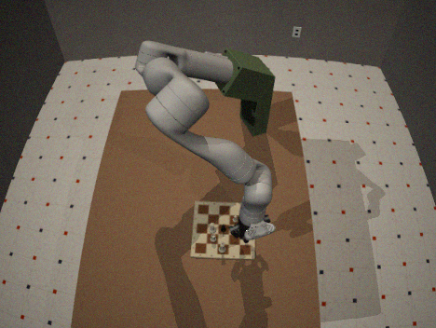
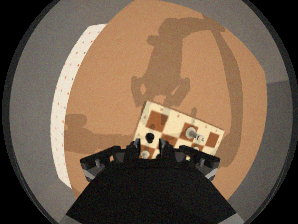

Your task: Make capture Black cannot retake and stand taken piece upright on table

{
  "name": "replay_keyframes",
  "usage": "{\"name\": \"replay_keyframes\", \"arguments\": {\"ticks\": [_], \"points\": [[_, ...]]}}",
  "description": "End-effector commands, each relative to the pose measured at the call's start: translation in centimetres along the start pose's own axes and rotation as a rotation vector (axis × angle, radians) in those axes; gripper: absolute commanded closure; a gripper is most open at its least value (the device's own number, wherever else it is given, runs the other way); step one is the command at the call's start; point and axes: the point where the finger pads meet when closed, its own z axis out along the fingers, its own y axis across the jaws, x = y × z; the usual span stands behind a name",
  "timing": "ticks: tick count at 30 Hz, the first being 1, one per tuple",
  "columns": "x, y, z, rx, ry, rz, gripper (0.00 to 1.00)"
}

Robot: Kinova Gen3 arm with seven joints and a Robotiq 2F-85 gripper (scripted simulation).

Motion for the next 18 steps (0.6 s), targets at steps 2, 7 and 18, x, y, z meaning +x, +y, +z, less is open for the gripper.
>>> {"name": "replay_keyframes", "arguments": {"ticks": [2, 7, 18], "points": [[0.2, 0.1, 0.1, 0.001, 0.004, 0.003, 0.66], [0.2, 0.1, 0.1, 0.001, 0.005, 0.003, 0.66], [0.5, 0.0, 1.7, 0.003, 0.009, 0.004, 0.66]]}}
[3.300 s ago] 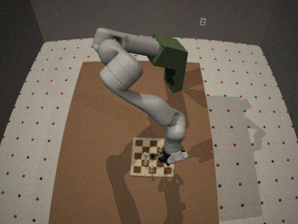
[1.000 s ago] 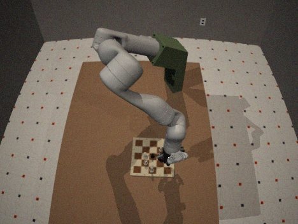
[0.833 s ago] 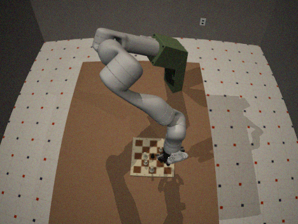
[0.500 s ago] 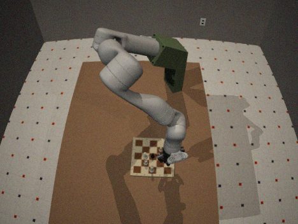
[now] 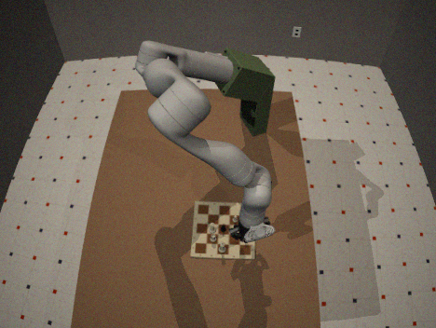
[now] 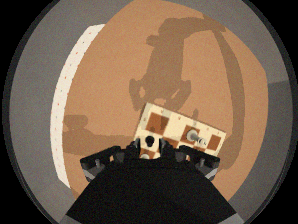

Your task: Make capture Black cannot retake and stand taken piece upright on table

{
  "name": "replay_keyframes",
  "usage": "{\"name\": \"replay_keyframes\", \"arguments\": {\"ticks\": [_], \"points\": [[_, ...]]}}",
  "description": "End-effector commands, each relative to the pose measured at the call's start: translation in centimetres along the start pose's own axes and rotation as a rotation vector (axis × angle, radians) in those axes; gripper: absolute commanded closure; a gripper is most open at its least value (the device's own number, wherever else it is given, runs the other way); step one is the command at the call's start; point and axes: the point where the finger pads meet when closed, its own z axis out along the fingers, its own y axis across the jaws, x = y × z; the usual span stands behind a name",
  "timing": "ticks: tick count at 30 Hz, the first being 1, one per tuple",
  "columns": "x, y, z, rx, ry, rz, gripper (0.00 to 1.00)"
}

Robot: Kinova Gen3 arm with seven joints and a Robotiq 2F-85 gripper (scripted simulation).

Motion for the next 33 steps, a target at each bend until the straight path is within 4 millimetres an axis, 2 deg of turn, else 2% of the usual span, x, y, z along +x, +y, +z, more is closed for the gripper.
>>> {"name": "replay_keyframes", "arguments": {"ticks": [1, 13, 33], "points": [[0.1, -0.1, 1.0, 0.001, 0.003, 0.005, 0.66], [0.0, 0.0, 2.4, 0.000, 0.000, 0.005, 0.66], [-0.1, 0.0, 2.4, -0.001, -0.001, 0.004, 0.66]]}}
